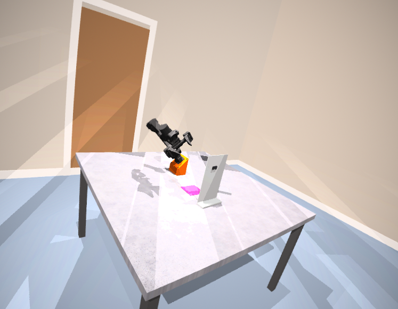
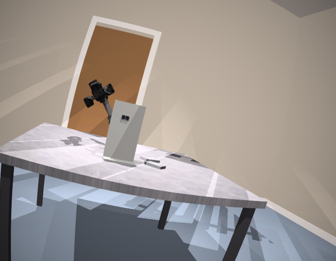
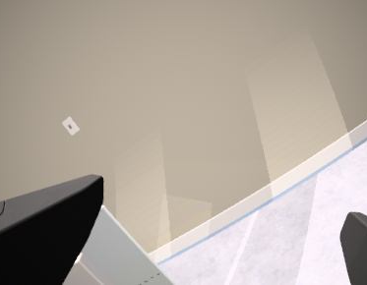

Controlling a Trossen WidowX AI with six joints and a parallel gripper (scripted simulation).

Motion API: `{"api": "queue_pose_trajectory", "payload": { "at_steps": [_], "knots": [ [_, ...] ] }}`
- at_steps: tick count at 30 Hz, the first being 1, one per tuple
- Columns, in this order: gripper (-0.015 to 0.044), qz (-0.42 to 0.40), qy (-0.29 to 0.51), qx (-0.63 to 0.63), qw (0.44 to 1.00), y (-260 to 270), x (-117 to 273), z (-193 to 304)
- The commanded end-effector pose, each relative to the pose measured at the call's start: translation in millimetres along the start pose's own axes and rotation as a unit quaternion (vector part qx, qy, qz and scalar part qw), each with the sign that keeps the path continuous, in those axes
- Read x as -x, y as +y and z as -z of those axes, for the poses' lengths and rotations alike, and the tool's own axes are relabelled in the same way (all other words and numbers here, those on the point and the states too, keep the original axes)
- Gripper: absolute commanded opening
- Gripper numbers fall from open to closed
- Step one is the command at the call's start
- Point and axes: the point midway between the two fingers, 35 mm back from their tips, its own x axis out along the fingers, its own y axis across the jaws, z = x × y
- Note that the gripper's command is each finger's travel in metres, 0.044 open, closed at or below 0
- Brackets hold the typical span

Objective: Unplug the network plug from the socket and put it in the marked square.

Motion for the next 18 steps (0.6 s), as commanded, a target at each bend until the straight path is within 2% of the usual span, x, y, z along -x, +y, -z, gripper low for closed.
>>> {"api": "queue_pose_trajectory", "payload": {
  "at_steps": [1, 9, 18],
  "knots": [
    [0.0374, -0.001, 0.001, -0.002, 1.0, 0.3, 0.2, 1.0],
    [0.0164, -0.039, 0.042, -0.111, 0.992, 15.1, 9.7, 46.0],
    [0.0156, -0.073, 0.102, -0.245, 0.961, 32.9, 27.2, 100.8]
  ]
}}
